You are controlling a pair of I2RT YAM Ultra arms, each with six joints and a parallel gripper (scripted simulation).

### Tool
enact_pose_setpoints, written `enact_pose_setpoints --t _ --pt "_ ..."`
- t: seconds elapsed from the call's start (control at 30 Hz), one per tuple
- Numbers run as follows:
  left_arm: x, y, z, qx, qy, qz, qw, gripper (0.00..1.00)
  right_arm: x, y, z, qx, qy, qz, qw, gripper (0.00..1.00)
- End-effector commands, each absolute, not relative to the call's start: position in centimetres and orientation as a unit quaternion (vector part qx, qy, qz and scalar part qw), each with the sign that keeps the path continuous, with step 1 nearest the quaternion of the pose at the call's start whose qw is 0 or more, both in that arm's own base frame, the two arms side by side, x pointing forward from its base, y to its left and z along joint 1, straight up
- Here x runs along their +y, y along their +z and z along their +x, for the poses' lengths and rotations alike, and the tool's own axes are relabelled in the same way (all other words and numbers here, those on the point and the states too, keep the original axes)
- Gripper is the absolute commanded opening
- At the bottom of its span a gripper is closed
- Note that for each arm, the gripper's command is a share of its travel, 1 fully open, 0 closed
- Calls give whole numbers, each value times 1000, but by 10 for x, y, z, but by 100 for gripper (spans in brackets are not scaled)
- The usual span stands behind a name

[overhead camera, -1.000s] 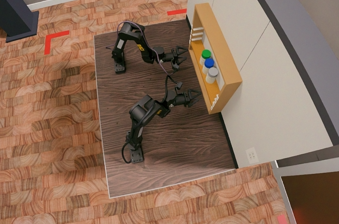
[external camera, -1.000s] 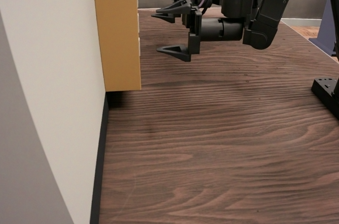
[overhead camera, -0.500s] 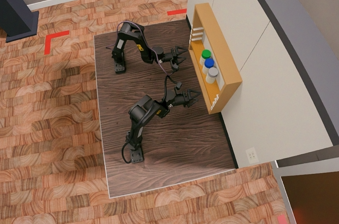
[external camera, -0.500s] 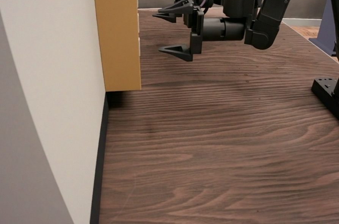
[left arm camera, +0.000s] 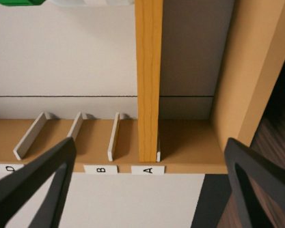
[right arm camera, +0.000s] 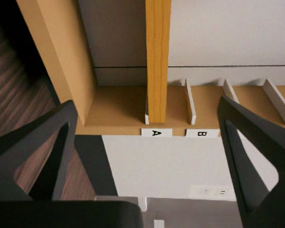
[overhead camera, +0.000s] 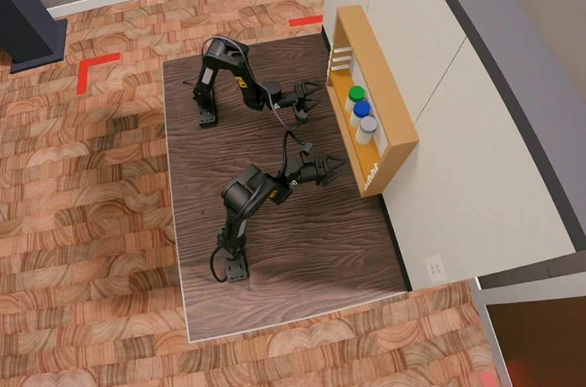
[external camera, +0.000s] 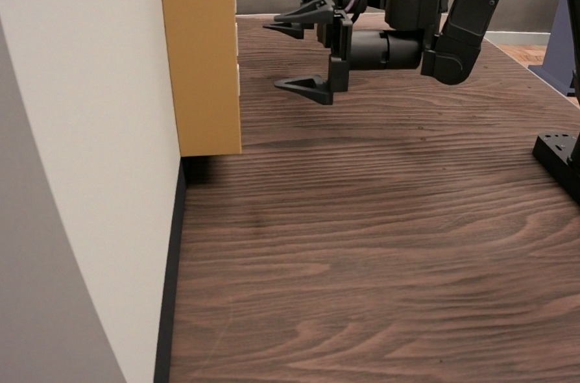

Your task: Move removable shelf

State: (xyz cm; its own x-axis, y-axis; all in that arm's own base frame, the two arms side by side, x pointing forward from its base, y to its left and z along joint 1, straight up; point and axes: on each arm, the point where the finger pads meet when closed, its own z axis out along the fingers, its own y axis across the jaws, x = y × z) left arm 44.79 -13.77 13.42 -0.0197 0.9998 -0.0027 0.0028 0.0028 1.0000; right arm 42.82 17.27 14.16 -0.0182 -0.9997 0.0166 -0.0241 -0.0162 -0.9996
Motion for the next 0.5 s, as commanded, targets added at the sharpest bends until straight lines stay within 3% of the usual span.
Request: enact_pose_setpoints --t 0.0,0.47 --pt "-139 137 440 504 504 496 496 100 174 151 423 504 -504 -496 496 100" --pt "-139 137 436 504 504 496 496 100 174 151 418 504 -504 -496 496 100"
